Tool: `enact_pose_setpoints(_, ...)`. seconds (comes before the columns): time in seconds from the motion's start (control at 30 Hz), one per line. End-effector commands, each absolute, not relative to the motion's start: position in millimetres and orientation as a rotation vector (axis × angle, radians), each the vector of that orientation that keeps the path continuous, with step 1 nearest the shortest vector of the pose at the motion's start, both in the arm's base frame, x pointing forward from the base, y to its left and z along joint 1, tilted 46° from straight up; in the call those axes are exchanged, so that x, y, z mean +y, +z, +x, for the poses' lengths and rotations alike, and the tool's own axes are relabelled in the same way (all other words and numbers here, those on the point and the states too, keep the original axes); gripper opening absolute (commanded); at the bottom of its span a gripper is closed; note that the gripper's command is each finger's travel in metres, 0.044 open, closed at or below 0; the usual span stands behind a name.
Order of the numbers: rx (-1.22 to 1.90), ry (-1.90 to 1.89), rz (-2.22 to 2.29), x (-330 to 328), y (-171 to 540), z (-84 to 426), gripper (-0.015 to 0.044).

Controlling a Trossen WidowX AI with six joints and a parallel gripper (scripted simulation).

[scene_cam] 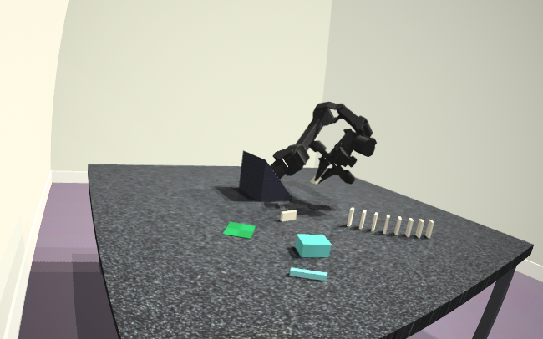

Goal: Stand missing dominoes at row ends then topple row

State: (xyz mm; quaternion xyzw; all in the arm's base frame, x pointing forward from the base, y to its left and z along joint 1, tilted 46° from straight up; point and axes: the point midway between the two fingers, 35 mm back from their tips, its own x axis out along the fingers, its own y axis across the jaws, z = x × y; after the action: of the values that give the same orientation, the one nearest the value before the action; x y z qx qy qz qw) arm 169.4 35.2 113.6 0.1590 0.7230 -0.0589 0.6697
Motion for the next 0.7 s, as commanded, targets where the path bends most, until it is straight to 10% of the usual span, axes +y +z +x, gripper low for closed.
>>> enact_pose_setpoints(0.0,1.576,-0.189,0.317,34.2,110.8,168.5,0.0022)
enact_pose_setpoints(0.67,1.196,-0.39,0.228,31.6,107.2,174.2,0.0022)
